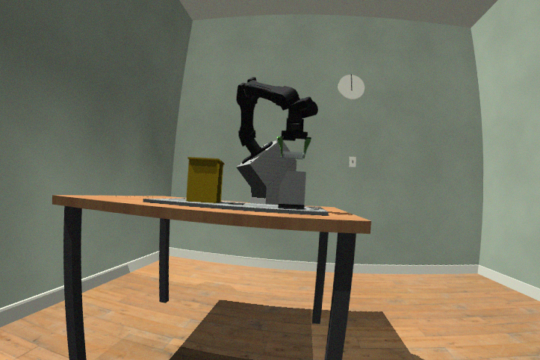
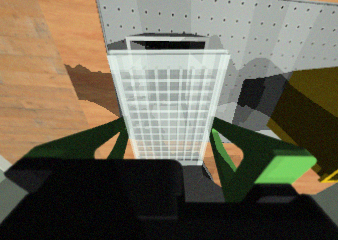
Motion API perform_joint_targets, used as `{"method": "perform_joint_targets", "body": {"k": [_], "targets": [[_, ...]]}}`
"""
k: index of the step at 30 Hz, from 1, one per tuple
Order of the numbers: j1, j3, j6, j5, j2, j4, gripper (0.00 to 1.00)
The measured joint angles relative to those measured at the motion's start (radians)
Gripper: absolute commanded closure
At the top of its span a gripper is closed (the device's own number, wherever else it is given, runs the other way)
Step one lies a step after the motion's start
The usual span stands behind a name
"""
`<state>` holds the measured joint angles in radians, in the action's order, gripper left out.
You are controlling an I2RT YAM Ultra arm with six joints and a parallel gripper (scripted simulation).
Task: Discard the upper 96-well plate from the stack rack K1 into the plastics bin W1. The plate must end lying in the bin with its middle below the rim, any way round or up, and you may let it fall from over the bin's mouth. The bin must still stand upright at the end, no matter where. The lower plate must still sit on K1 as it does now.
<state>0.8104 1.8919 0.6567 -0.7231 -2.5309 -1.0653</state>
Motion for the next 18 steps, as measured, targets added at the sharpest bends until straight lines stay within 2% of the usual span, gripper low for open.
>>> {"method": "perform_joint_targets", "body": {"k": [9, 18], "targets": [[0.014, 0.027, 0.022, 0.001, 0.009, -0.047, 1.00], [0.018, 0.029, 0.027, 0.002, 0.012, -0.056, 1.00]]}}
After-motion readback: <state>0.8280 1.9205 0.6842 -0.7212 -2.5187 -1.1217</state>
